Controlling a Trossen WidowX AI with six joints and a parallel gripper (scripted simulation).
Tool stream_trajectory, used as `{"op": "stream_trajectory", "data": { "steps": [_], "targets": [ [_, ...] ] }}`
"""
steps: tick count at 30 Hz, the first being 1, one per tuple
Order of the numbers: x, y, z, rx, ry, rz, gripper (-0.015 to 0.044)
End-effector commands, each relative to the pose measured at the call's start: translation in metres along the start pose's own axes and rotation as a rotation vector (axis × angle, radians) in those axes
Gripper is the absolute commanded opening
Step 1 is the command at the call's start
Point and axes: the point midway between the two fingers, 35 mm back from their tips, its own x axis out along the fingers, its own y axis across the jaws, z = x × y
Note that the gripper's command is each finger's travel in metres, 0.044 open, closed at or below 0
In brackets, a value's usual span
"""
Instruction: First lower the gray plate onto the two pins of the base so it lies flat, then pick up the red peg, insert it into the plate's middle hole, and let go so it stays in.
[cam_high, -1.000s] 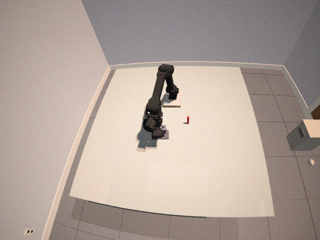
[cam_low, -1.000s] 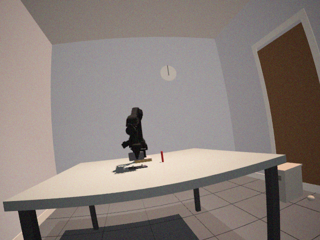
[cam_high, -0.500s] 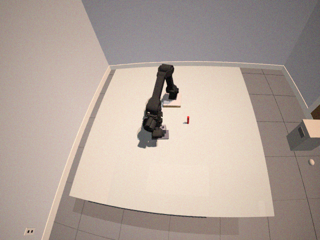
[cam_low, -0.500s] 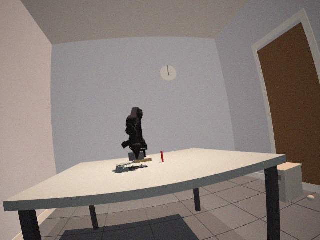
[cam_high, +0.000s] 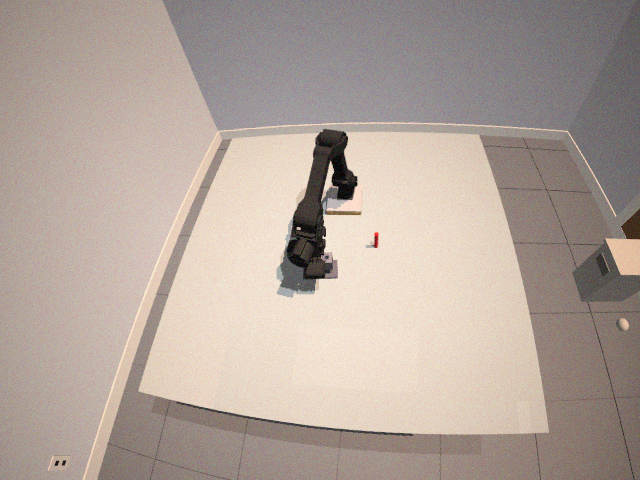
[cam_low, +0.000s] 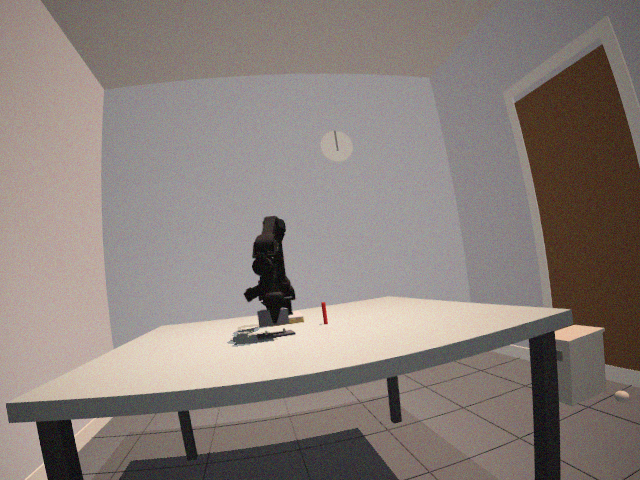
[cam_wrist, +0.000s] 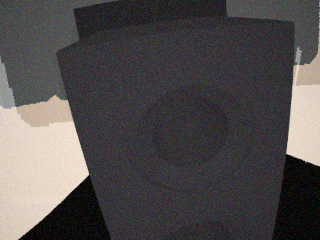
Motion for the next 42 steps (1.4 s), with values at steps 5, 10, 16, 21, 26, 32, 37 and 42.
{"op": "stream_trajectory", "data": {
  "steps": [5, 10, 16, 21, 26, 32, 37, 42],
  "targets": [
    [0.011, 0.000, -0.001, -0.002, 0.006, -0.001, 0.0000],
    [0.019, 0.000, -0.001, -0.002, 0.006, -0.001, 0.0000],
    [0.019, 0.000, 0.000, -0.003, -0.001, 0.003, 0.0000],
    [0.019, 0.000, 0.000, -0.003, -0.001, 0.003, 0.0000],
    [0.019, 0.000, 0.000, -0.003, -0.001, 0.003, 0.0131],
    [0.019, 0.000, 0.000, -0.003, -0.001, 0.003, 0.0289],
    [0.019, 0.000, 0.000, -0.003, -0.001, 0.003, 0.0420],
    [0.017, 0.001, 0.000, -0.003, 0.000, 0.003, 0.0440]
  ]
}}
